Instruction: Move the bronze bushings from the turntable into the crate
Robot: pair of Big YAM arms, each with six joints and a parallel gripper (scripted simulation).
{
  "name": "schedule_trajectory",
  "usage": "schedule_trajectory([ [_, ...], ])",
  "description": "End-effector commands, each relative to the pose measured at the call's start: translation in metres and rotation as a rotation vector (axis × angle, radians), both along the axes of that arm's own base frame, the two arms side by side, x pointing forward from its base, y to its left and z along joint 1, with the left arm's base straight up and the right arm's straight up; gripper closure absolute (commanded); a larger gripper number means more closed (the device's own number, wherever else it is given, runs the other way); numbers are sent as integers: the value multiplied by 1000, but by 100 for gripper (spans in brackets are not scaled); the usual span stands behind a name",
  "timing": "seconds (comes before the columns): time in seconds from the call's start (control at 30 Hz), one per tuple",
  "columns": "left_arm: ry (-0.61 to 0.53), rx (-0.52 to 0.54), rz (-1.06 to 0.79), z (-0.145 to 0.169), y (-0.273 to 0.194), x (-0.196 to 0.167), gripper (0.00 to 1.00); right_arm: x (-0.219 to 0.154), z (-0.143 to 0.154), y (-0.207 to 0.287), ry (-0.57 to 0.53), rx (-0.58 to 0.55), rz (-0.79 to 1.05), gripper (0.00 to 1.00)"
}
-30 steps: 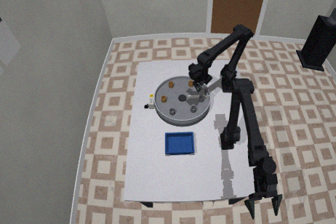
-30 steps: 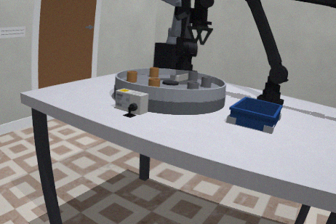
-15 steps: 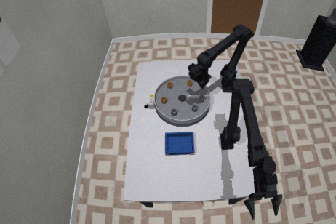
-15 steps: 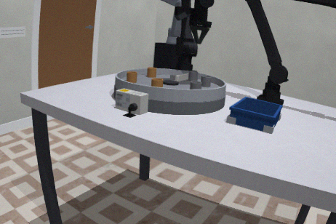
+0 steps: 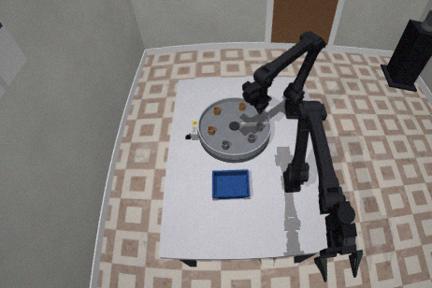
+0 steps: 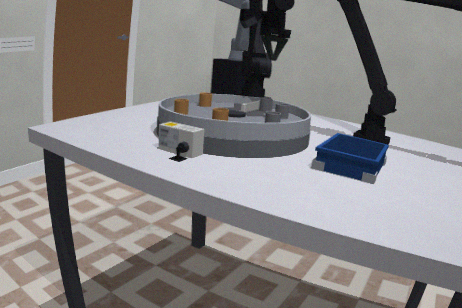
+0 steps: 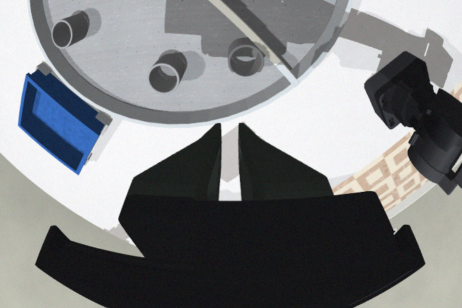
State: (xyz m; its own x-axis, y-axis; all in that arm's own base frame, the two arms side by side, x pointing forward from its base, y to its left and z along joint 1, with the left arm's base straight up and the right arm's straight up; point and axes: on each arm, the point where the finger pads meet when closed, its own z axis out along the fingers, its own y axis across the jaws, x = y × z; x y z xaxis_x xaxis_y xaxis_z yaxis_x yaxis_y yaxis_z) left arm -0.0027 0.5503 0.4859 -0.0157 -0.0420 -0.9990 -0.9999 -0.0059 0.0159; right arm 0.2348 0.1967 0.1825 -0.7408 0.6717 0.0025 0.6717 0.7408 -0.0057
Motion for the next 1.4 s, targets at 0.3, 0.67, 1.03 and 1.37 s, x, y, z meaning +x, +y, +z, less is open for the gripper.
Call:
schedule_trajectory([
  [0.3,-16,42,5,15,-5,-3,0,5,6,1,-15,10,-11,82],
  [0.67,-16,42,5,15,-5,-3,0,5,6,1,-15,10,-11,82],
  [1.03,-16,42,5,15,-5,-3,0,5,6,1,-15,10,-11,82],
  [1.37,-16,42,5,15,-5,-3,0,5,6,1,-15,10,-11,82],
])
